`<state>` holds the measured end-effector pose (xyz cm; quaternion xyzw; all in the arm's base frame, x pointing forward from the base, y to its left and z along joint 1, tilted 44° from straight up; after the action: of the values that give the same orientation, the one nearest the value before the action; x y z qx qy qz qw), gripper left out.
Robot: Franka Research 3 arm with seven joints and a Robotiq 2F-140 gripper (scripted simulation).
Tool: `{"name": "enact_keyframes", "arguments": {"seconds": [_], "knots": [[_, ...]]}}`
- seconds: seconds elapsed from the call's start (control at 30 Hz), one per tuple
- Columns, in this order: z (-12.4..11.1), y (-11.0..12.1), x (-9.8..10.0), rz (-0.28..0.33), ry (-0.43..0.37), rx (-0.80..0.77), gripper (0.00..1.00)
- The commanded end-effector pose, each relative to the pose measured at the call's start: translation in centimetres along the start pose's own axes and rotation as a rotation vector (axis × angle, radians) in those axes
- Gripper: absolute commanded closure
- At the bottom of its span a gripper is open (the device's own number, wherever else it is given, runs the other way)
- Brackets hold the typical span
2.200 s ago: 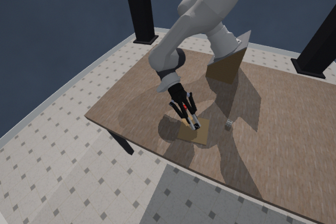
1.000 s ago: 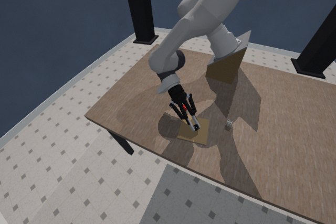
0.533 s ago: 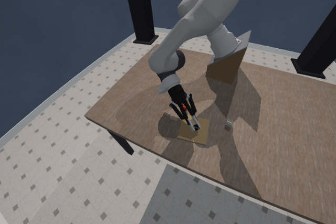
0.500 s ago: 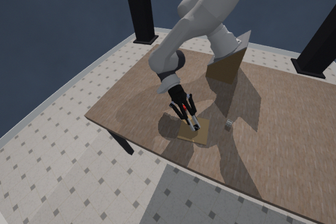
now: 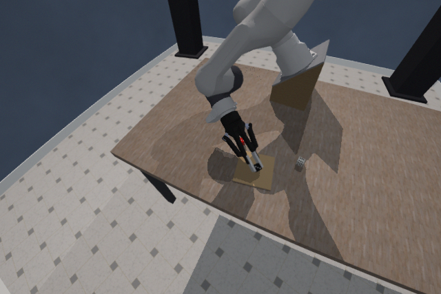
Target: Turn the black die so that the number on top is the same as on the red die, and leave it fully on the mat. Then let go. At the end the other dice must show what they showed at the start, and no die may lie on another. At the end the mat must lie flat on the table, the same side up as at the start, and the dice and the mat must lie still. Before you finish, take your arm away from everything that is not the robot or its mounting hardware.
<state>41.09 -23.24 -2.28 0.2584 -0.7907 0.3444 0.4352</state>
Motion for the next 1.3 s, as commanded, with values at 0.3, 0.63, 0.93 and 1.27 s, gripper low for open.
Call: {"name": "enact_keyframes", "arguments": {"seconds": [0.3, 0.63, 0.93, 1.27], "knots": [[0.0, -0.03, -0.06, 0.001, -0.003, 0.003, 0.83], [0.0, -0.03, -0.06, 0.001, -0.003, 0.003, 0.75], [0.0, -0.03, -0.06, 0.001, -0.003, 0.003, 0.75], [0.0, -0.03, -0.06, 0.001, -0.003, 0.003, 0.75]]}}
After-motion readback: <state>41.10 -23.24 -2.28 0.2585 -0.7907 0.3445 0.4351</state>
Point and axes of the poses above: the point where the finger pads meet when closed, its own x axis back along the fingers, its own y axis across the jaws, z = x × y, the point moved 8 cm from there along x, back along the fingers, and after that the axes turned 5 degrees about -x, right-handed, at the moved point
